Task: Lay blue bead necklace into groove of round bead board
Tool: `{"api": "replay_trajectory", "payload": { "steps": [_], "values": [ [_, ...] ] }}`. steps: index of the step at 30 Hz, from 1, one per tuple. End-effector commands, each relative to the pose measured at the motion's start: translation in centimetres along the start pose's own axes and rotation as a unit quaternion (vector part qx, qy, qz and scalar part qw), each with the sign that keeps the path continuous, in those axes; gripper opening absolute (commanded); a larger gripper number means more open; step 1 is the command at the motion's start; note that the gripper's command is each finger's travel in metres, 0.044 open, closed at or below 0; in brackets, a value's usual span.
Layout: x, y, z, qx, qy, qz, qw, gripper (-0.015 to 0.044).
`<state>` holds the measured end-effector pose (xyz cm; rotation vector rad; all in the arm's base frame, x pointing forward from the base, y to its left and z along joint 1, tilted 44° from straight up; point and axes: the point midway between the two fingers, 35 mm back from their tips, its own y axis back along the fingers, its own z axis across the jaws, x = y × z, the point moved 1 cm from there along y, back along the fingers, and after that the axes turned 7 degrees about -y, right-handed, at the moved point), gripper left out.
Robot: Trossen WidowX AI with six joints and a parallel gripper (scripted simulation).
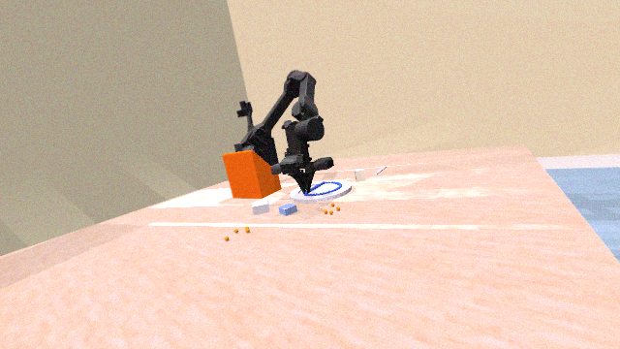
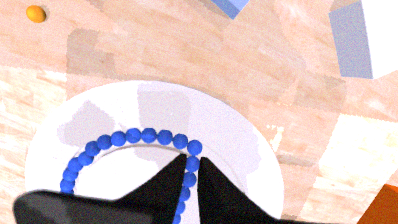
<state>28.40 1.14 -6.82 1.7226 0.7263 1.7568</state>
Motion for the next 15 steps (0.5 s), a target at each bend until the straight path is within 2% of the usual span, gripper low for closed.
{"api": "replay_trajectory", "payload": {
  "steps": [1,15],
  "values": [
    [0.0,0.02,0.02,0.0,0.0,0.0,1.0,0.0],
    [0.04,0.56,-0.15,0.001,-0.003,0.002,1.0,0.0]
  ]
}}
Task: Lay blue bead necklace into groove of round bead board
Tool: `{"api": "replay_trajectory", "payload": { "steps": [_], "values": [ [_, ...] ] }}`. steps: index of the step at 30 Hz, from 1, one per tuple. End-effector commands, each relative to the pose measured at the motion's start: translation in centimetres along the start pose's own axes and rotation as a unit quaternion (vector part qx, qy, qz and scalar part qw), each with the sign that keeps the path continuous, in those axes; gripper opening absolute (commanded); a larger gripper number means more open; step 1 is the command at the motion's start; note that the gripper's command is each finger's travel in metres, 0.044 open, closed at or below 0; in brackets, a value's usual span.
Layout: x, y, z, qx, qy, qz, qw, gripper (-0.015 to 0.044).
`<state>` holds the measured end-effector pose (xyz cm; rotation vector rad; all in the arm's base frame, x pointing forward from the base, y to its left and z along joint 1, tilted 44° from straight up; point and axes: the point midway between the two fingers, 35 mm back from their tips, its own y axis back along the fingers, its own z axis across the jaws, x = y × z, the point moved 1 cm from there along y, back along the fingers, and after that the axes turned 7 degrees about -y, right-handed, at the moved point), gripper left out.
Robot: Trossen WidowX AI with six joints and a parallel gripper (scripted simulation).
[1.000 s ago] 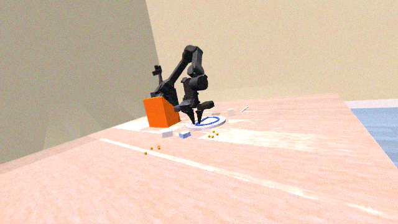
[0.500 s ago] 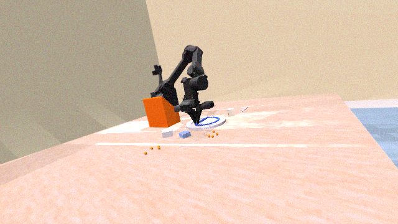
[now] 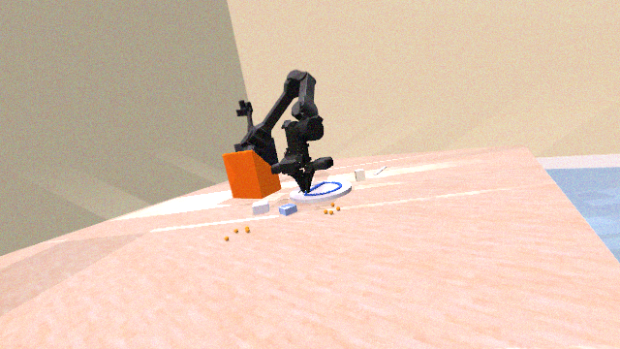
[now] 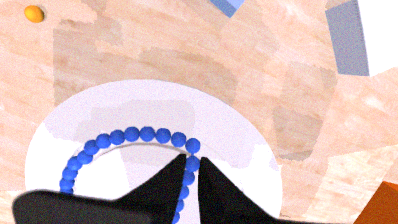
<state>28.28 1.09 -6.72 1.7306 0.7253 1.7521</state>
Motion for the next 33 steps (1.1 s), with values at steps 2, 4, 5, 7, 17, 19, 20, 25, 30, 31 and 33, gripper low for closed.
{"api": "replay_trajectory", "payload": {
  "steps": [2,4,5,7,17,19,20,25,30,31,33],
  "values": [
    [0.01,0.49,-0.06,-0.001,-0.001,0.001,1.0,0.0],
    [-0.02,0.49,-0.1,-0.001,-0.001,0.001,1.0,0.0],
    [-0.09,0.49,-0.24,-0.001,-0.001,0.001,1.0,0.0],
    [-0.31,0.49,-0.71,-0.001,-0.001,0.001,1.0,0.0],
    [-0.4,0.46,-0.89,-0.001,-0.001,0.001,1.0,0.0],
    [-0.4,0.25,-0.89,-0.001,-0.001,0.001,1.0,0.0],
    [-0.4,0.09,-0.89,-0.001,-0.001,0.001,1.0,0.0],
    [-0.39,-0.31,-0.9,-0.001,-0.001,0.001,1.0,0.0],
    [-0.4,-0.05,-0.69,-0.003,0.003,0.0,1.0,0.0079],
    [-0.4,-0.05,-0.69,-0.003,0.003,0.0,1.0,0.0105],
    [-0.4,-0.05,-0.69,-0.003,0.003,0.0,1.0,0.0157]
  ]
}}
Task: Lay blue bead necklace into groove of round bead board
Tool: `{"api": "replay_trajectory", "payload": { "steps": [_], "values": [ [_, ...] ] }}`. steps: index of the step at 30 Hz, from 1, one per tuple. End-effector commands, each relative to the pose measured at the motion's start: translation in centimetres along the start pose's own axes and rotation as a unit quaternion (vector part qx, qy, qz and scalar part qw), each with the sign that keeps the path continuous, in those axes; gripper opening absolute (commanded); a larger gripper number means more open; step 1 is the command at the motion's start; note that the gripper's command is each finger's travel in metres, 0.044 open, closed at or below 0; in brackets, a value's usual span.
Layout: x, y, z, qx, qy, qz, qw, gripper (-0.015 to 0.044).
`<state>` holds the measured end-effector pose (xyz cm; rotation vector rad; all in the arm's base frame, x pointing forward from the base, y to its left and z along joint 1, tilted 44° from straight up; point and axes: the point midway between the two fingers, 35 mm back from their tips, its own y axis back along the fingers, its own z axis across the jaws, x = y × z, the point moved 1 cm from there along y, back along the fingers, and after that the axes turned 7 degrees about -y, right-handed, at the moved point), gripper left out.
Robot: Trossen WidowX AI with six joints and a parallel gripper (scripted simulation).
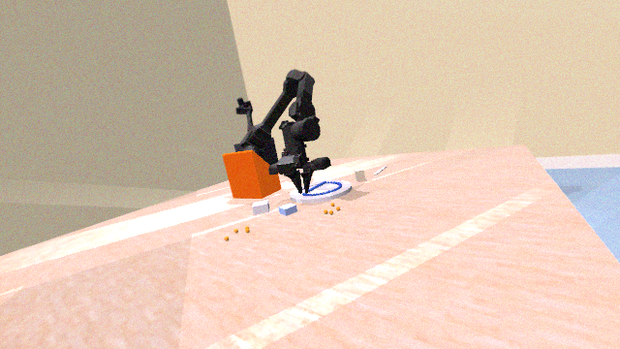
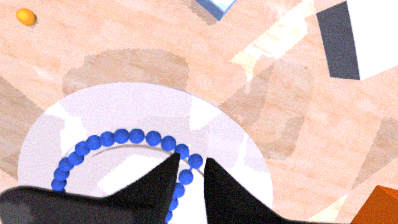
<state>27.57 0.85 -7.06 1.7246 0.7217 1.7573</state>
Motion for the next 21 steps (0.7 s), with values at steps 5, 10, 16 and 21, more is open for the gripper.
{"api": "replay_trajectory", "payload": {
  "steps": [5,10,16,21],
  "values": [
    [0.0,0.01,0.02,0.0,0.001,0.0,1.0,0.0289],
    [0.01,0.51,-0.17,0.002,-0.003,0.001,1.0,0.042],
    [0.03,0.55,-0.09,0.002,-0.003,0.001,1.0,0.044],
    [0.03,0.55,-0.09,0.002,-0.003,0.001,1.0,0.044]
  ]
}}
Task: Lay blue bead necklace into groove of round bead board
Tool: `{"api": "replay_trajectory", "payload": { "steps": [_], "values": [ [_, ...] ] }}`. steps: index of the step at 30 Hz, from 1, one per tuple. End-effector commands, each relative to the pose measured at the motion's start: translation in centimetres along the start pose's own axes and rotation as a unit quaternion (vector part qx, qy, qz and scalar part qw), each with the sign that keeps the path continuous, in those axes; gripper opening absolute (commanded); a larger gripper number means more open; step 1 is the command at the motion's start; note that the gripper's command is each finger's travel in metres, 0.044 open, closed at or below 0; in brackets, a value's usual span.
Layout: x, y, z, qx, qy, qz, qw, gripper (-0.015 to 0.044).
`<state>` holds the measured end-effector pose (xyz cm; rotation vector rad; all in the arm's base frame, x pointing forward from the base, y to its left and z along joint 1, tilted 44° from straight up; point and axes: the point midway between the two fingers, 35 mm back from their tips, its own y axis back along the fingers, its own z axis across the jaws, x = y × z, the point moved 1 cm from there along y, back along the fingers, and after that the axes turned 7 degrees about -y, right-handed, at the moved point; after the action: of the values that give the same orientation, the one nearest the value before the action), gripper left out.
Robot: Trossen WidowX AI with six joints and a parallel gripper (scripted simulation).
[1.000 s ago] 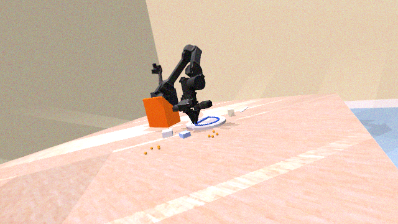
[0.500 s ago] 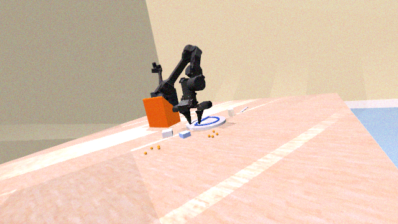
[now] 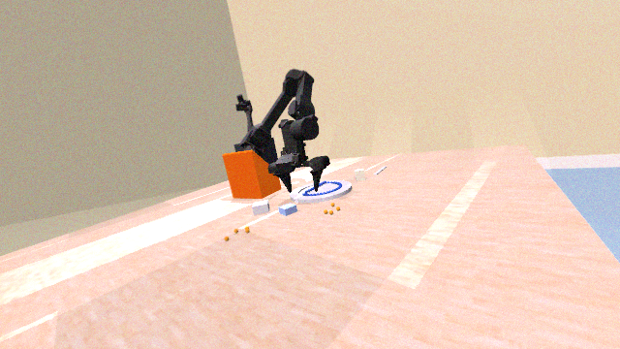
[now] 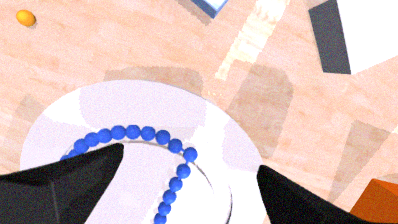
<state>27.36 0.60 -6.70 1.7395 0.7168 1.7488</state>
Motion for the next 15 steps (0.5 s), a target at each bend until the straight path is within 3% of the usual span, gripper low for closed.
{"api": "replay_trajectory", "payload": {
  "steps": [1,12,15],
  "values": [
    [-0.04,0.12,0.1,0.0,0.003,-0.002,1.0,0.044],
    [-0.04,0.12,0.1,0.0,0.003,-0.002,1.0,0.044],
    [0.76,0.37,0.36,0.0,0.088,-0.003,0.996,0.0361]
  ]
}}
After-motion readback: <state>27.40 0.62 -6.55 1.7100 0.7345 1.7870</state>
